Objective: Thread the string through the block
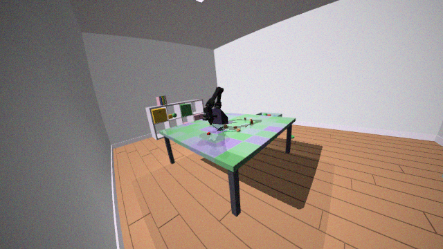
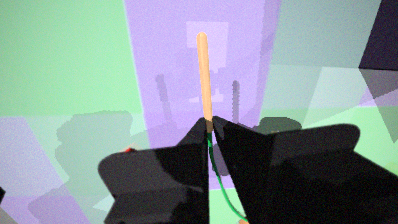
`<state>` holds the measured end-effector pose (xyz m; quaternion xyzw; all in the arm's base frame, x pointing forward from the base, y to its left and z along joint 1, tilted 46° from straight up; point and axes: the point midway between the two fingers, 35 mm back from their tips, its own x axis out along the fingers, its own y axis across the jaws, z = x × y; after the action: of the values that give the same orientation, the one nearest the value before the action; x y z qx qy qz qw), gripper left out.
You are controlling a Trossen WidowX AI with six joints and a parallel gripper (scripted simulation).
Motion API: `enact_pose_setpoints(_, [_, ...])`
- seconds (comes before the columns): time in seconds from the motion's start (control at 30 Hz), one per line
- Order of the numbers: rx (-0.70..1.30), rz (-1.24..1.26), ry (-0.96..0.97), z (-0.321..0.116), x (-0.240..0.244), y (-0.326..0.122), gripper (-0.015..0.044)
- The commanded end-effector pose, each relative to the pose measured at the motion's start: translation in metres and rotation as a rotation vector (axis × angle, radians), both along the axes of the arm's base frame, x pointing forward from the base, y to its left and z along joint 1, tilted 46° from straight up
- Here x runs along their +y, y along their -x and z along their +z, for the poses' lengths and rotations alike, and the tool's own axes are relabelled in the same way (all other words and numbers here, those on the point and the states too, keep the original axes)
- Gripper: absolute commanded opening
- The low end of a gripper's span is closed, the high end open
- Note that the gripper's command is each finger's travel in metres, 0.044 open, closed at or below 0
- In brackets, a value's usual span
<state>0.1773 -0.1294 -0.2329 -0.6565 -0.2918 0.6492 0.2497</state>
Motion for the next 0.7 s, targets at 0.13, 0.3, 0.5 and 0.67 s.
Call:
enact_pose_setpoints(0.13, [-0.216, 0.210, -0.004, 0.001, 0.000, -0.008, 0.0000])
enact_pose_setpoints(0.3, [-0.347, 0.340, -0.006, 0.001, 0.000, -0.013, 0.0000])
enact_pose_setpoints(0.5, [-0.503, 0.496, -0.007, 0.002, 0.000, -0.018, 0.0000])
enact_pose_setpoints(0.67, [-0.633, 0.626, -0.009, 0.002, 0.000, -0.022, 0.0000])
